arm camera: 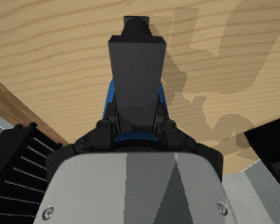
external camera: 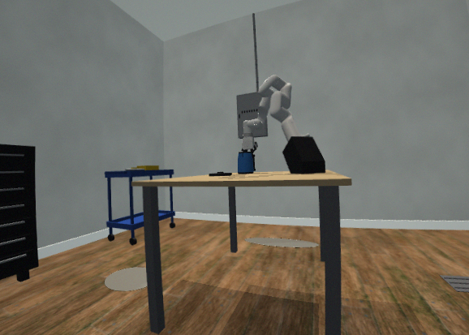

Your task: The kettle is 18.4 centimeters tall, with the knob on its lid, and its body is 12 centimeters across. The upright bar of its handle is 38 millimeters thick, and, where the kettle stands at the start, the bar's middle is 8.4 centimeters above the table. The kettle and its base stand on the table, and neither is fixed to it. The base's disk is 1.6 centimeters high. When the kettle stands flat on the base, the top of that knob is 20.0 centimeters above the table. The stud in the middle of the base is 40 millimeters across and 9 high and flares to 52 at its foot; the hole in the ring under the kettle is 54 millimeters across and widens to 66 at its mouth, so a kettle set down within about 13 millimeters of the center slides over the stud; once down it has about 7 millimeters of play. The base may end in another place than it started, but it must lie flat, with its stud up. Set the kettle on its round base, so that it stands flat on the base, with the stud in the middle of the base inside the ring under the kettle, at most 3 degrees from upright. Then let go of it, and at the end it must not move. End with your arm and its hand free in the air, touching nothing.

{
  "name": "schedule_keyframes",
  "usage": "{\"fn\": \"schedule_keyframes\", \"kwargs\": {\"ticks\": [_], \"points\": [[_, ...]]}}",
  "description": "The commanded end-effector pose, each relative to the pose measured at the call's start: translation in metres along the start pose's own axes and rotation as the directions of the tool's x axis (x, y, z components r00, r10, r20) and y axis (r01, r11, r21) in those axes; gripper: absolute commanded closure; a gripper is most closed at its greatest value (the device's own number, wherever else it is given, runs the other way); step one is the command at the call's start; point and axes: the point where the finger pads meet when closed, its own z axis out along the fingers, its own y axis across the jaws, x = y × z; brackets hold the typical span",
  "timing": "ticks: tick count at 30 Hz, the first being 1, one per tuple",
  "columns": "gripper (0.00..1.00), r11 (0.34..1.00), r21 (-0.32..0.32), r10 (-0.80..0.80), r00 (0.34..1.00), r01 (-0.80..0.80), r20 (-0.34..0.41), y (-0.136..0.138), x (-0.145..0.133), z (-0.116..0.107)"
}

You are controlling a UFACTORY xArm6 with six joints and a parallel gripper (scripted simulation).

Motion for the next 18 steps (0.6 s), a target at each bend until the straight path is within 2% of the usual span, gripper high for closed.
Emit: {"fn": "schedule_keyframes", "kwargs": {"ticks": [1, 18], "points": [[1.0, 1.0, 0.005, 0.001, 1.0, -0.001, -0.001, -0.002, 0.001, -0.003], [1.0, 1.0, 0.005, 0.001, 1.0, -0.001, -0.001, -0.002, 0.001, -0.025]]}}
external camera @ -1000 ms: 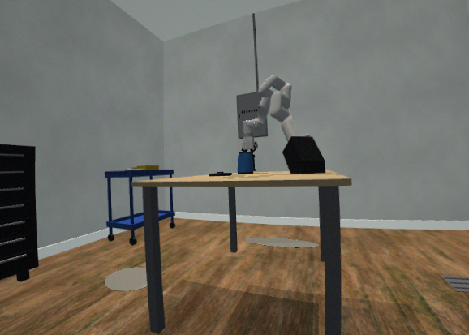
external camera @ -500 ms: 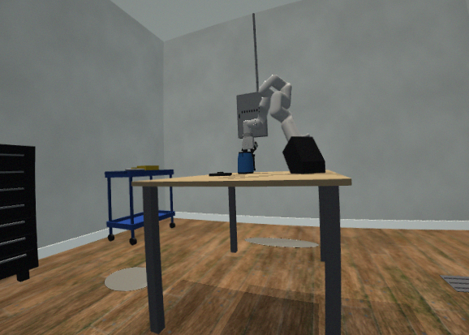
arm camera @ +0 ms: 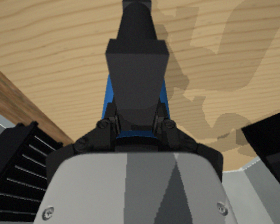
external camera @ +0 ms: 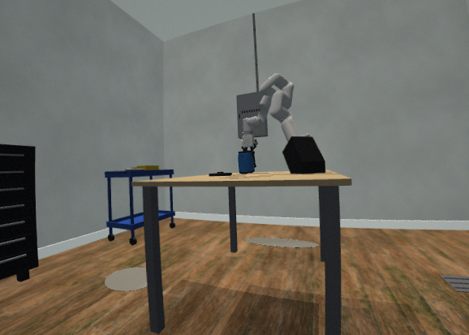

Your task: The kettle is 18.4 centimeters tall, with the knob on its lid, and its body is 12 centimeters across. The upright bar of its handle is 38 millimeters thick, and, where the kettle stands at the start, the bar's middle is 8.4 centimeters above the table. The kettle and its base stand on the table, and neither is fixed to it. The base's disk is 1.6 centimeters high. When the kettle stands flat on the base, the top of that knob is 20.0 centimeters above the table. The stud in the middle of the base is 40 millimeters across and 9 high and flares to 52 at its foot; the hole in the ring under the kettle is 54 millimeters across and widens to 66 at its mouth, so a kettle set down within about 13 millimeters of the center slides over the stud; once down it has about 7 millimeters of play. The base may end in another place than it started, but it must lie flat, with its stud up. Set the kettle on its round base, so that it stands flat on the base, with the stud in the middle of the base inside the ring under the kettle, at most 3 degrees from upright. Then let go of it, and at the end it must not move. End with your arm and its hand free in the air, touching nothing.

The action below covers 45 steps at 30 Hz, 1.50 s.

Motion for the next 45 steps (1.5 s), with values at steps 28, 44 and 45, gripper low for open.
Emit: {"fn": "schedule_keyframes", "kwargs": {"ticks": [28, 44, 45], "points": [[1.0, 1.0, 0.003, 0.0, 1.0, 0.0, 0.0, -0.001, 0.0, -0.028], [1.0, 1.0, 0.003, 0.0, 1.0, 0.0, 0.0, -0.001, 0.0, -0.028], [1.0, 1.0, 0.003, 0.0, 1.0, 0.0, 0.0, -0.001, 0.0, -0.028]]}}
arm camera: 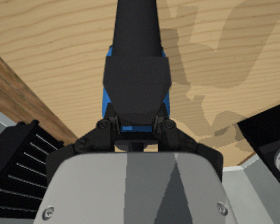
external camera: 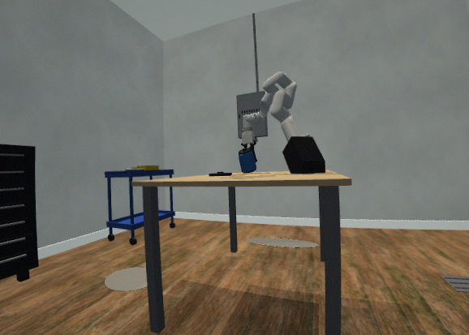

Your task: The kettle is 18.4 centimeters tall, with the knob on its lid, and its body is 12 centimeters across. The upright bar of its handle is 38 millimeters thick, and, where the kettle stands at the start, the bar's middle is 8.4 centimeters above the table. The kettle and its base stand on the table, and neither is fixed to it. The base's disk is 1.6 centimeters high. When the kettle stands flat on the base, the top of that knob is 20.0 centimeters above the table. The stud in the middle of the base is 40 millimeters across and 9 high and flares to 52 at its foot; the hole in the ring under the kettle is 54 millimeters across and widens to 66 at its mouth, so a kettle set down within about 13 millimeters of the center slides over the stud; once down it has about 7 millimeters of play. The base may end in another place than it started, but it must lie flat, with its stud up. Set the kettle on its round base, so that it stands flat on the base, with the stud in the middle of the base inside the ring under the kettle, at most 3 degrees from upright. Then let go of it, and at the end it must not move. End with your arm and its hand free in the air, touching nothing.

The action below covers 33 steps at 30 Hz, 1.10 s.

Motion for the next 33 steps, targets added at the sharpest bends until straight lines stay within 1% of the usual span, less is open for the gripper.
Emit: {"fn": "schedule_keyframes", "kwargs": {"ticks": [1, 22, 33], "points": [[1.0, 1.0, 0.004, 0.001, 1.0, -0.001, -0.001, -0.001, 0.001, -0.001], [1.0, 1.0, 0.004, 0.001, 1.0, -0.001, -0.001, -0.001, 0.0, -0.002], [1.0, 1.0, 0.004, 0.001, 1.0, -0.001, -0.001, -0.002, -0.01, -0.013]]}}
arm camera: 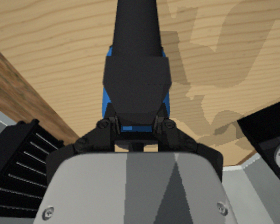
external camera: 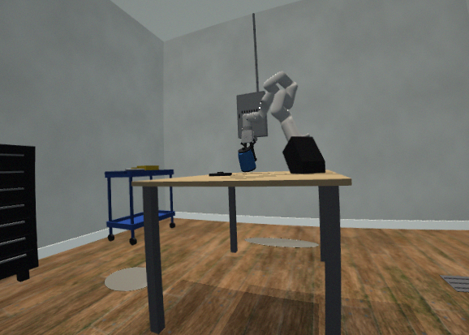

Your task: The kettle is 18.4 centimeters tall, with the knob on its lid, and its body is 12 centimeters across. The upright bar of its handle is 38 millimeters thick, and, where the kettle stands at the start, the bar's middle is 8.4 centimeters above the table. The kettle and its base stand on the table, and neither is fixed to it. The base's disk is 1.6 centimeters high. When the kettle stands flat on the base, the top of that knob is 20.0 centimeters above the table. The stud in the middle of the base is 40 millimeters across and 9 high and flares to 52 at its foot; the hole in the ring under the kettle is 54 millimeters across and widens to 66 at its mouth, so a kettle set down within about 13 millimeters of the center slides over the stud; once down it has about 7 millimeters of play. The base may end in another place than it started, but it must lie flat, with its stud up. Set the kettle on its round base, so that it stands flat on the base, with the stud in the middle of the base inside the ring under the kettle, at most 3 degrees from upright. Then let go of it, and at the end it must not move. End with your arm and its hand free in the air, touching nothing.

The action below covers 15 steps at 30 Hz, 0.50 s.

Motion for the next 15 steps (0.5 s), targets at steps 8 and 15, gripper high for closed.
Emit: {"fn": "schedule_keyframes", "kwargs": {"ticks": [8, 15], "points": [[1.0, 1.0, 0.004, 0.001, 1.0, -0.001, -0.001, -0.002, -0.01, -0.013], [1.0, 1.0, 0.004, 0.001, 1.0, -0.001, -0.001, -0.002, -0.016, -0.02]]}}
